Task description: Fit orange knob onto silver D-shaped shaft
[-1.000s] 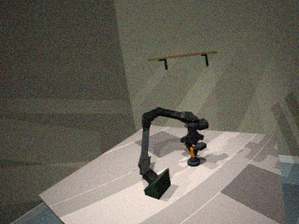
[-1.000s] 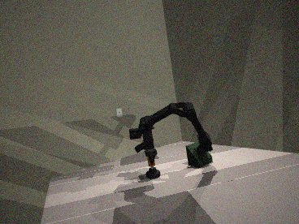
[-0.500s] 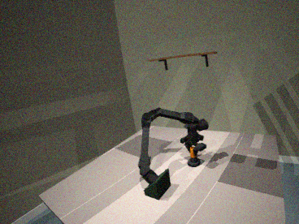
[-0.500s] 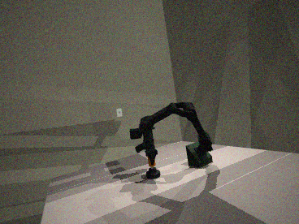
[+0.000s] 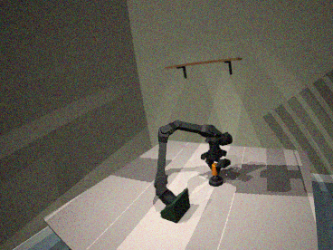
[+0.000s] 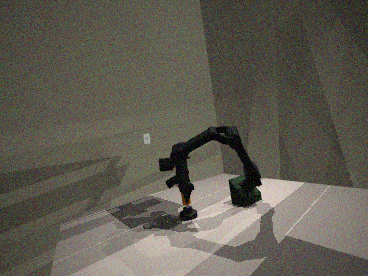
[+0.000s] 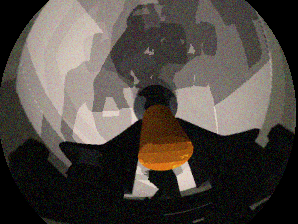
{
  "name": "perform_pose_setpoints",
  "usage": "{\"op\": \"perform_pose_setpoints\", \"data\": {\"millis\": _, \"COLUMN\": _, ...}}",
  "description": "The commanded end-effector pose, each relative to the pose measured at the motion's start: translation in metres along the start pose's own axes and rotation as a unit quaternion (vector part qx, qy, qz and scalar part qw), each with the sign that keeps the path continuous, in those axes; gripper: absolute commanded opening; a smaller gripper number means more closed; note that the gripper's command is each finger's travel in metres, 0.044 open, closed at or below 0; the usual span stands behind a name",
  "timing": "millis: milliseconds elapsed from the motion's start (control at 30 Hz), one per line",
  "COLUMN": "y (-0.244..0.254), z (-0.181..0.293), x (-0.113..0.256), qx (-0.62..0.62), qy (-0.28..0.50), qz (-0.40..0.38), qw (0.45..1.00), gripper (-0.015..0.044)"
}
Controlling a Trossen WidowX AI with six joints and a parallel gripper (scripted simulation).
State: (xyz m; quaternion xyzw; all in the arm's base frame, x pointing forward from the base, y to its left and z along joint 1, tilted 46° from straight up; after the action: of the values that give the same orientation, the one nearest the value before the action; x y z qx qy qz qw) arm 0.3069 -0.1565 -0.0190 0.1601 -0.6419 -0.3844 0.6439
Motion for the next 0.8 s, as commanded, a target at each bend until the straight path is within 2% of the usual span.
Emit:
{"op": "perform_pose_setpoints", "data": {"millis": 0, "y": -0.0021, "z": 0.0000, "x": 0.0017, "qx": 0.004, "qy": -0.002, "qz": 0.001, "qw": 1.000, "gripper": 0.0000}}
{"op": "perform_pose_setpoints", "data": {"millis": 767, "y": -0.0006, "z": -0.0001, "x": -0.0010, "qx": 0.004, "qy": -0.002, "qz": 0.001, "qw": 1.000, "gripper": 0.0000}}
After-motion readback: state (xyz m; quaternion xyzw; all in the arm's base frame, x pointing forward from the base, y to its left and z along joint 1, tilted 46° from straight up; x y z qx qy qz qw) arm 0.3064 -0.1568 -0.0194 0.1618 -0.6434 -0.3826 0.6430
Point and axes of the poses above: the point midway between the two fingers, 35 mm back from their tips, its own x axis back along the fingers, its own y axis across the jaws, z = x × y, the point moved 3 cm from there along x, back along the fingers, and after that the axes turned 11 degrees about x, right-handed, at the moved point
